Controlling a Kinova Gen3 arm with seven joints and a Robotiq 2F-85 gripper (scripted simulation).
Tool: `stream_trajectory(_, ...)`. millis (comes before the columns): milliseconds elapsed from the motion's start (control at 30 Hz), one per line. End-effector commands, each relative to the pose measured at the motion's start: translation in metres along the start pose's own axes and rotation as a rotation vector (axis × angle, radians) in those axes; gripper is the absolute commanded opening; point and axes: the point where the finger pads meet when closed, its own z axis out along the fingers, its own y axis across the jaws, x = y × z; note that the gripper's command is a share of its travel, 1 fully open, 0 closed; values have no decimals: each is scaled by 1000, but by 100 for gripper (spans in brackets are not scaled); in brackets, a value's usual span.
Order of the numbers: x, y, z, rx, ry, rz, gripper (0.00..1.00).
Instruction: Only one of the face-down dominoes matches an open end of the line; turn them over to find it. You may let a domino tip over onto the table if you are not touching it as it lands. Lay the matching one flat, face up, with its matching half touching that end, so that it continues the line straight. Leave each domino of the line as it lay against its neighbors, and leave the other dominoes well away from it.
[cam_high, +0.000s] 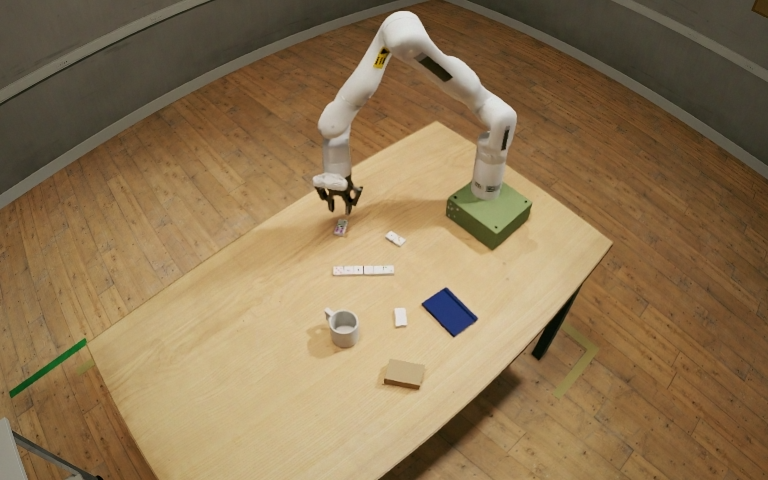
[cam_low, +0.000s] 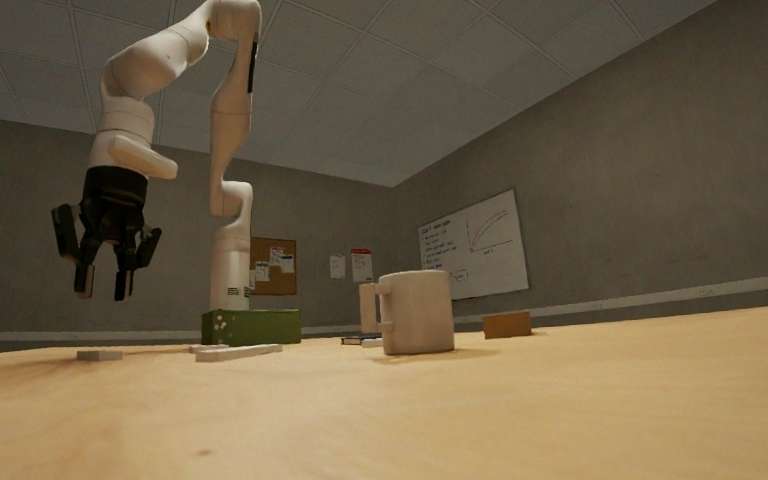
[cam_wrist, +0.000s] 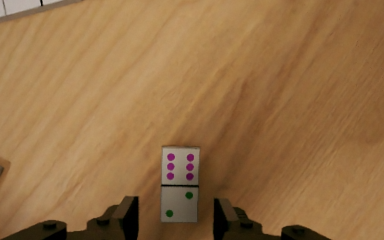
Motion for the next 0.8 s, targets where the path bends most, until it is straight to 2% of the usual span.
stream_trajectory(0,0,1,-1,-1,1,0,49)
stream_trajectory(767,0,1,2,-1,1,0,49)
